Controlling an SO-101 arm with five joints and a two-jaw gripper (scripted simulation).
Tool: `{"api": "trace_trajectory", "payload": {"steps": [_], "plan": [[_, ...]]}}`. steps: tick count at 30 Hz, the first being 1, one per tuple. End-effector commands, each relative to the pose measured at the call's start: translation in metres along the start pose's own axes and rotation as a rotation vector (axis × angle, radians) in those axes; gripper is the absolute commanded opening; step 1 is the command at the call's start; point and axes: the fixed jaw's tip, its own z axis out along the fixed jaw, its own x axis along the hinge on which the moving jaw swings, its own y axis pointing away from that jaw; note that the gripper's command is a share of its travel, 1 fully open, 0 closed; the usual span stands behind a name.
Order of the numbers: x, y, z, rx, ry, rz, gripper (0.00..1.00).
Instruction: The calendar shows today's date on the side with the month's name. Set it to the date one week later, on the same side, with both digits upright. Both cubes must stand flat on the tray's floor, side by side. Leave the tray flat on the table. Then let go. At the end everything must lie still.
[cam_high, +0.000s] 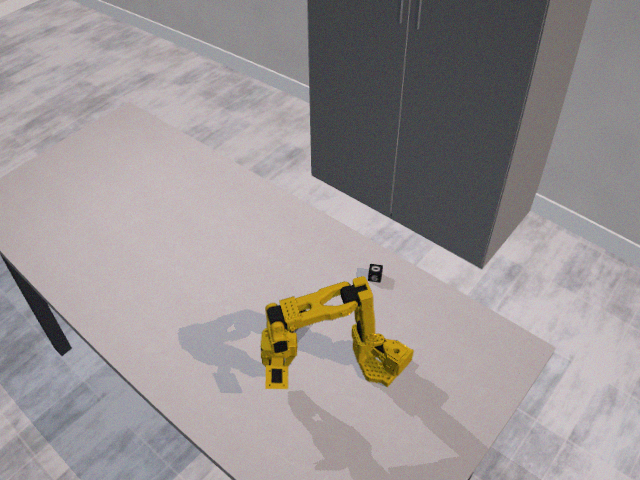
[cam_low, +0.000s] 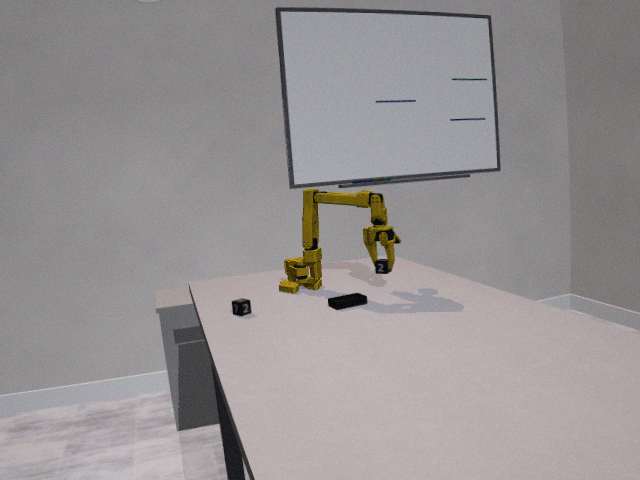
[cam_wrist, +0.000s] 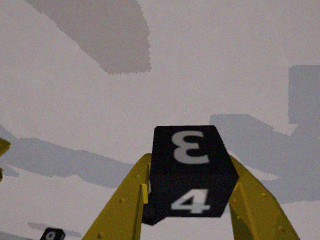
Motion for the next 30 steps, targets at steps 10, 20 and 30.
{"api": "trace_trajectory", "payload": {"steps": [10, 20, 30], "plan": [[-0.002, -0.002, 0.002, 0.029, -0.010, -0.015, 0.00], [-0.002, -0.002, 0.004, 0.029, -0.010, -0.015, 0.00], [-0.002, -0.002, 0.008, 0.029, -0.010, -0.015, 0.00]]}}
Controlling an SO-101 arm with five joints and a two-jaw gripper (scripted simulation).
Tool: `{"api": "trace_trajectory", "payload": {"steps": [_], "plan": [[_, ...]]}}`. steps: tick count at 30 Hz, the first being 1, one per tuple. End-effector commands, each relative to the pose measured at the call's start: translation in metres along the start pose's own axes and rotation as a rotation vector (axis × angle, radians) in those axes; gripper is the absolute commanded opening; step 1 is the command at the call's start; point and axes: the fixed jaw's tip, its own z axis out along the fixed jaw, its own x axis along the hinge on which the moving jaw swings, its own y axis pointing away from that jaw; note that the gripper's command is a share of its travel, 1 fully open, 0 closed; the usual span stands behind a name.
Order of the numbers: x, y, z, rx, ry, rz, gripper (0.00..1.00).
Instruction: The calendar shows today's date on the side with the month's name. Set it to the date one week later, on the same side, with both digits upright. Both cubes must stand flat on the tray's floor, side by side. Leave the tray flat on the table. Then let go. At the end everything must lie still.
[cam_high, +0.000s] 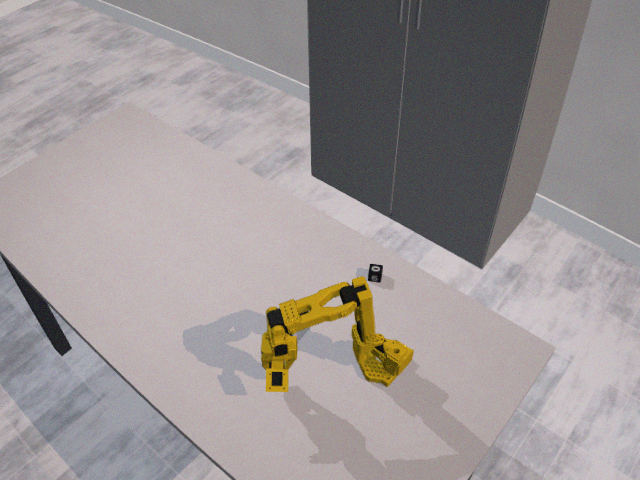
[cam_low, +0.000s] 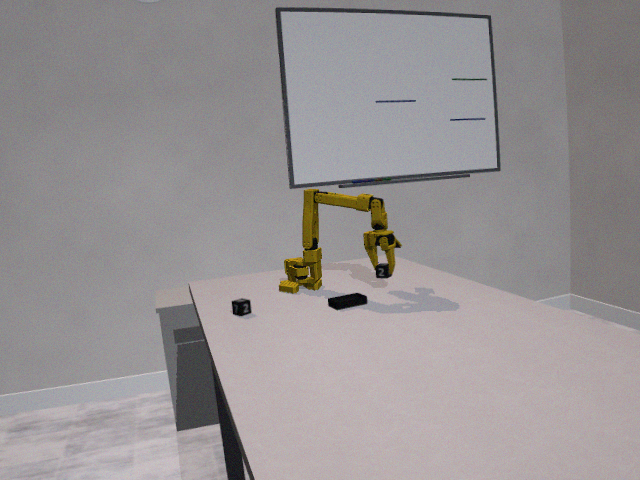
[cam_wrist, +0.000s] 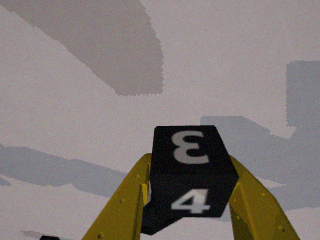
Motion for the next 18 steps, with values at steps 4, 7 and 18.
{"api": "trace_trajectory", "payload": {"steps": [4, 7, 18], "plan": [[-0.0020, -0.0019, -0.0026, 0.024, -0.009, -0.015, 0.00], [-0.0021, -0.0019, -0.0010, 0.024, -0.009, -0.015, 0.00], [-0.0021, -0.0020, 0.0031, 0.024, -0.009, -0.015, 0.00]]}}
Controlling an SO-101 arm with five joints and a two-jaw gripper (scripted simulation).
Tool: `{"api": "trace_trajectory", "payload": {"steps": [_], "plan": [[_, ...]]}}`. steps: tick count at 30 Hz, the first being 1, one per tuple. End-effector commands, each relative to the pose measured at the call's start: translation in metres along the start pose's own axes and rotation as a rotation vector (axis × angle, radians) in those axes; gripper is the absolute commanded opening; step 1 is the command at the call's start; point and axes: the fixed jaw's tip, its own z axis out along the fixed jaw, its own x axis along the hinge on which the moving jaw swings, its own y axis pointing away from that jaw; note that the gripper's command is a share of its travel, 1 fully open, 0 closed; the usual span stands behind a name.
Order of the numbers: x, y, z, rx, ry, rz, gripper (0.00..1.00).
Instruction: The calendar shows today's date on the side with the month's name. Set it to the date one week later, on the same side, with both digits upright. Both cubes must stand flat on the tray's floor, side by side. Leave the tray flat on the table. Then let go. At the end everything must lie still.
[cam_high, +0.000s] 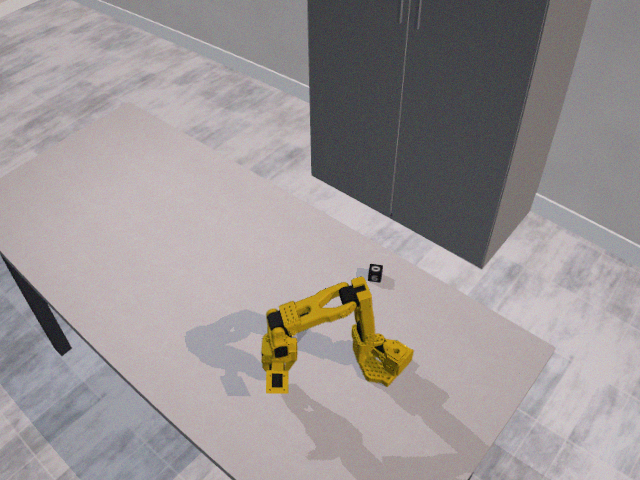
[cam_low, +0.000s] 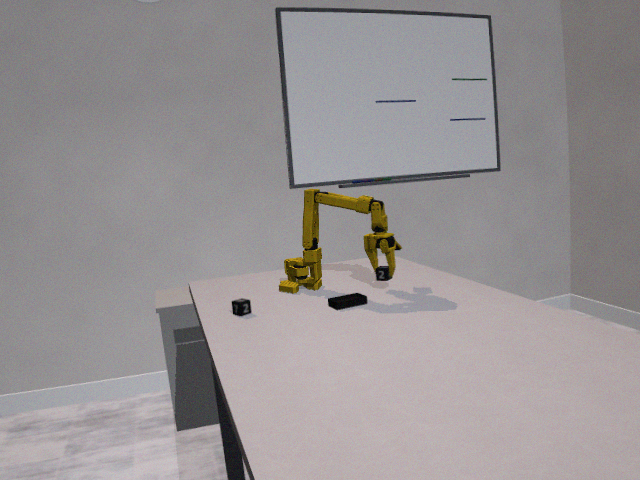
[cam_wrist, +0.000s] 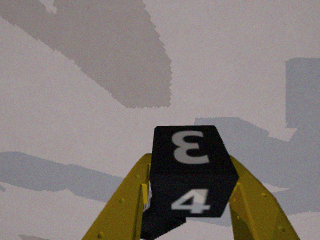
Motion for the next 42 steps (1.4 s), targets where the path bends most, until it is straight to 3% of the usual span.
{"api": "trace_trajectory", "payload": {"steps": [1, 42], "plan": [[-0.002, -0.002, -0.003, 0.023, -0.008, -0.015, 0.00], [-0.002, -0.002, 0.012, 0.023, -0.008, -0.015, 0.00]]}}
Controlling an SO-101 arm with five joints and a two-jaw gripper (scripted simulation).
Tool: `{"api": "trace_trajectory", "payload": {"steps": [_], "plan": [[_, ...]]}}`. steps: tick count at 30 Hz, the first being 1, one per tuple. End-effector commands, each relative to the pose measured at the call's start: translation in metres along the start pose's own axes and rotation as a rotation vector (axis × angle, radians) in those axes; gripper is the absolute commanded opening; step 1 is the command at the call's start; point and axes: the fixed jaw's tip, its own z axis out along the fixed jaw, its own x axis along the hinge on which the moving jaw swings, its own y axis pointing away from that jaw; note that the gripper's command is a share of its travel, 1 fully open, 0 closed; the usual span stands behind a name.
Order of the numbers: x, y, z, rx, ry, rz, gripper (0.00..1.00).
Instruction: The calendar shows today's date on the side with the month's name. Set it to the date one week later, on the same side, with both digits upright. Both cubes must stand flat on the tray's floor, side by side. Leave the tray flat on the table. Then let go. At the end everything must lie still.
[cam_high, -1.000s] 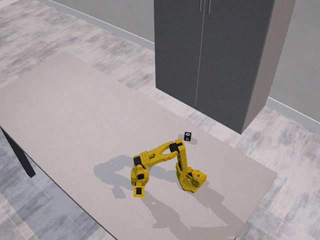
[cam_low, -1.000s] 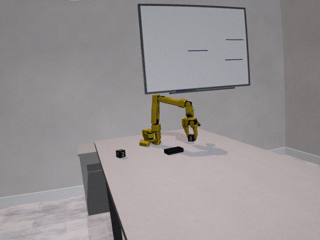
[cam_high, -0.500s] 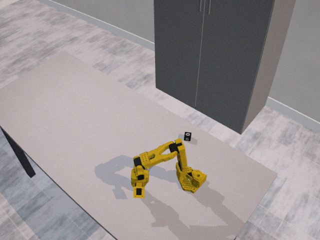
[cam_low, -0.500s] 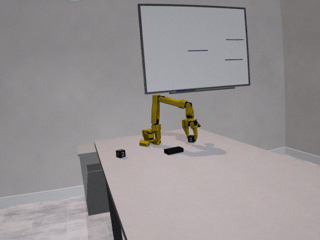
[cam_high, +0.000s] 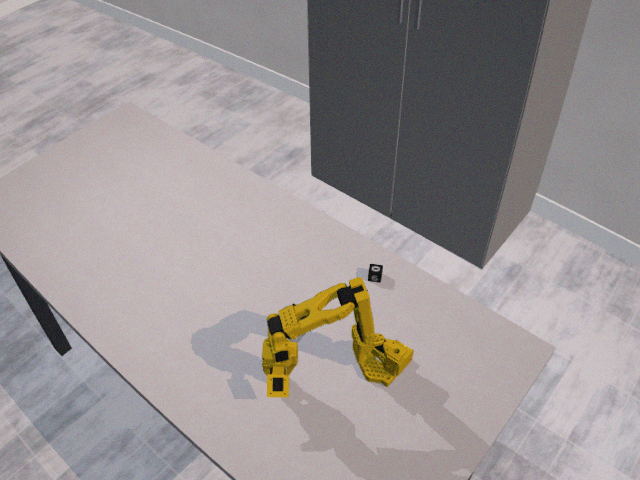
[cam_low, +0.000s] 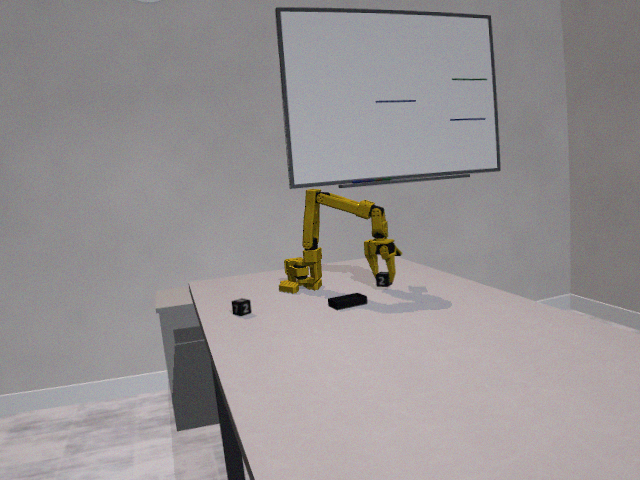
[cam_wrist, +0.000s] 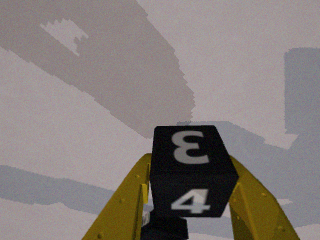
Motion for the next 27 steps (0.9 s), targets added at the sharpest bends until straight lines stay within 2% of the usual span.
{"api": "trace_trajectory", "payload": {"steps": [1, 27], "plan": [[-0.0023, -0.0027, -0.0013, 0.026, -0.009, -0.015, 0.00], [-0.0024, -0.0028, 0.0059, 0.026, -0.009, -0.015, 0.00]]}}
